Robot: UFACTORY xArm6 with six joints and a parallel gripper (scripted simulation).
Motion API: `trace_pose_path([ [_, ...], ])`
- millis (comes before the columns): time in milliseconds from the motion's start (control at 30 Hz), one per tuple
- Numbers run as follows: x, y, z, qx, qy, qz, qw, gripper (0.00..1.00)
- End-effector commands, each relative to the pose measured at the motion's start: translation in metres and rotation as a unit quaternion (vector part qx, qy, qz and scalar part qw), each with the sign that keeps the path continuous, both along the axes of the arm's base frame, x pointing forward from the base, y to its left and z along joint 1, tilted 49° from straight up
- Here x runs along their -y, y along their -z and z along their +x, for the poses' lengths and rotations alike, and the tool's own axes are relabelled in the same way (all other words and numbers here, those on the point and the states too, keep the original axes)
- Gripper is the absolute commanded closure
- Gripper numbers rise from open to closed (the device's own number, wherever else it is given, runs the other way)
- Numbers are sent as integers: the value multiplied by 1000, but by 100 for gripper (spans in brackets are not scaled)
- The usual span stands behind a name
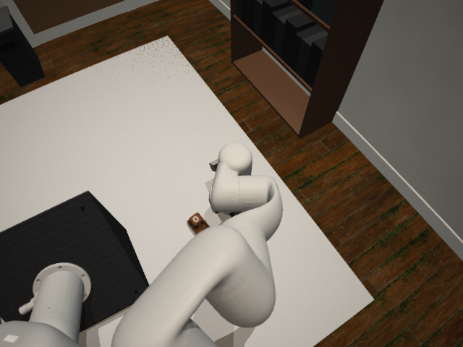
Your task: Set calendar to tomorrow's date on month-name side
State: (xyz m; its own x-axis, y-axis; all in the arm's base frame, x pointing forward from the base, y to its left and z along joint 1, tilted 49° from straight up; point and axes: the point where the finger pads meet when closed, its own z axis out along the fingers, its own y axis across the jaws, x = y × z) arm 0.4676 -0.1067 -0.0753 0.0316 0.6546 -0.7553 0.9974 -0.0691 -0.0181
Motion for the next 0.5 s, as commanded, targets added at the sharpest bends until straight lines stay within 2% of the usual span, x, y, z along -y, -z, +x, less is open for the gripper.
trace_pose_path([
  [0,-1,-1,1,1,-1,0,1000,73],
  [467,-2,-2,1,1,-1,0,1000,73],
])
